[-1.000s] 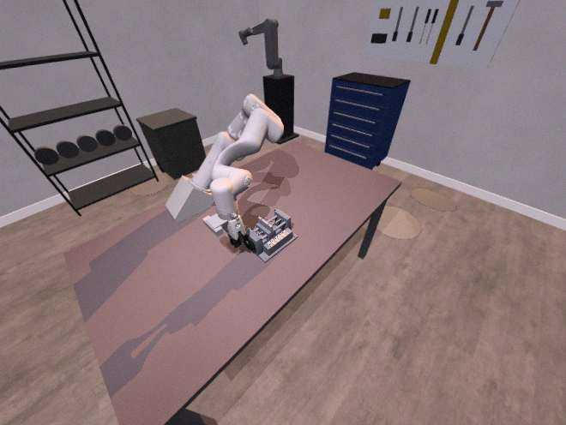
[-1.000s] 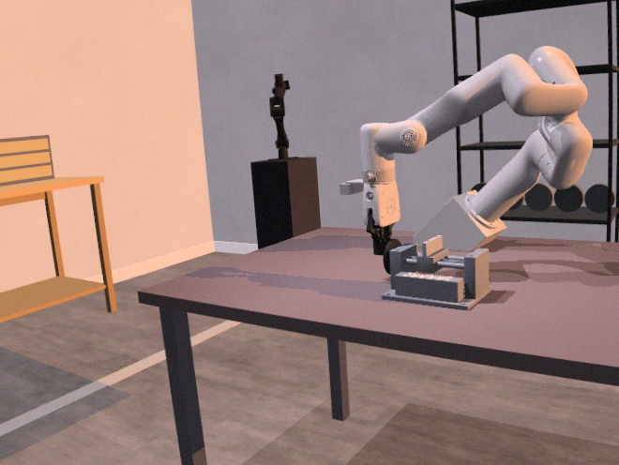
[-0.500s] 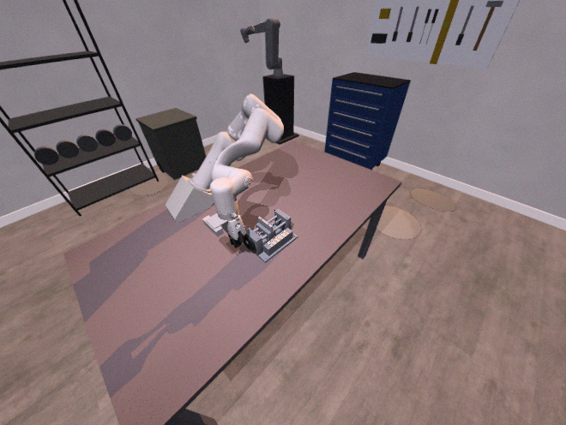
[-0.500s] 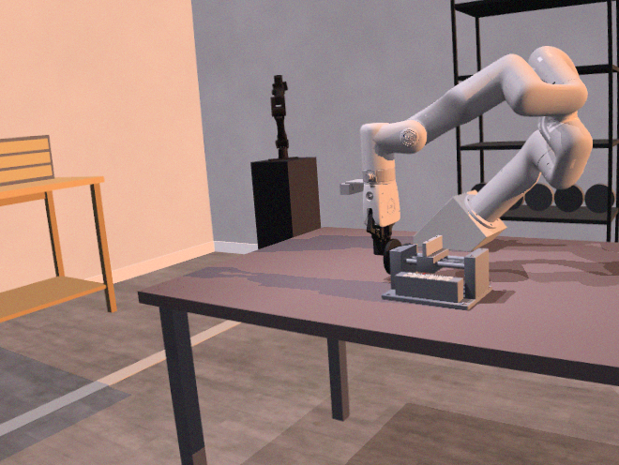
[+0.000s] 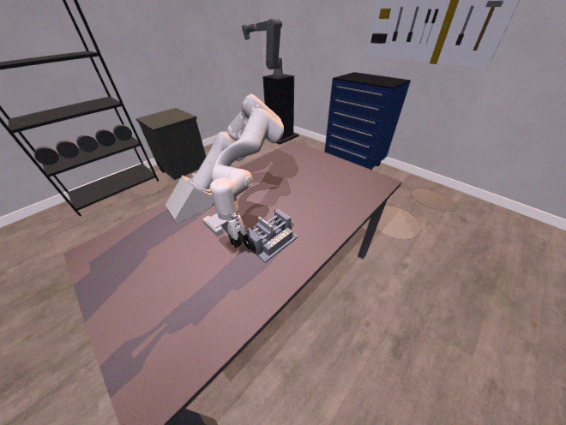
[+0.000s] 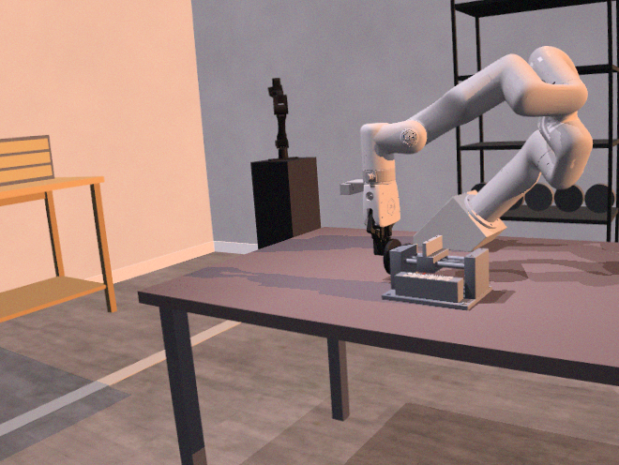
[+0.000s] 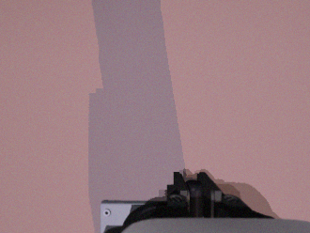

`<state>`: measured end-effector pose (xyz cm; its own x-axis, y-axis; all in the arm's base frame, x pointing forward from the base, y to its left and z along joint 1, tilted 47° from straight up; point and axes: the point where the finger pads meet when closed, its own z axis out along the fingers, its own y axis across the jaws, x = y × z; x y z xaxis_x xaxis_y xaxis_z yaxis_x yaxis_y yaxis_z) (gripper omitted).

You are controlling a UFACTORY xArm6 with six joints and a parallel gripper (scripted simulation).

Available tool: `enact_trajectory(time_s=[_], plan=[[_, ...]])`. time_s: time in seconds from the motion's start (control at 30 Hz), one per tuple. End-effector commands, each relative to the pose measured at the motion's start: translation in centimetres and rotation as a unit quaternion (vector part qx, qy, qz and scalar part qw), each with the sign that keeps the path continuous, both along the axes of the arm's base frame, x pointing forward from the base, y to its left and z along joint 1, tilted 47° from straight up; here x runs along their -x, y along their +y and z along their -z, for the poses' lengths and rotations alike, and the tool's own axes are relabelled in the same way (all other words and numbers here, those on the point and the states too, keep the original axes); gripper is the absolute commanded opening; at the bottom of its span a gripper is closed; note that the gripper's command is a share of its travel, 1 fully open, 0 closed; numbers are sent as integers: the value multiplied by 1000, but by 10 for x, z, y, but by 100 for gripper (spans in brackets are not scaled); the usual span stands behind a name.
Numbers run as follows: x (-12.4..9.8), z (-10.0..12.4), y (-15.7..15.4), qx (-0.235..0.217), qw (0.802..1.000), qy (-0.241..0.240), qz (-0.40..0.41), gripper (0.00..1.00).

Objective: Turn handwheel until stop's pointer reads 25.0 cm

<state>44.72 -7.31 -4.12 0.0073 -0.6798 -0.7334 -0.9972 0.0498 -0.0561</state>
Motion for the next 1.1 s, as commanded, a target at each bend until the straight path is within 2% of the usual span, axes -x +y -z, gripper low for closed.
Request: enact_trajectory(time_s=[0.0,1.07], plan=[[0,0,-1,1,1000,-1,1,6],[4,8,8,1,1000,-1,1,6]])
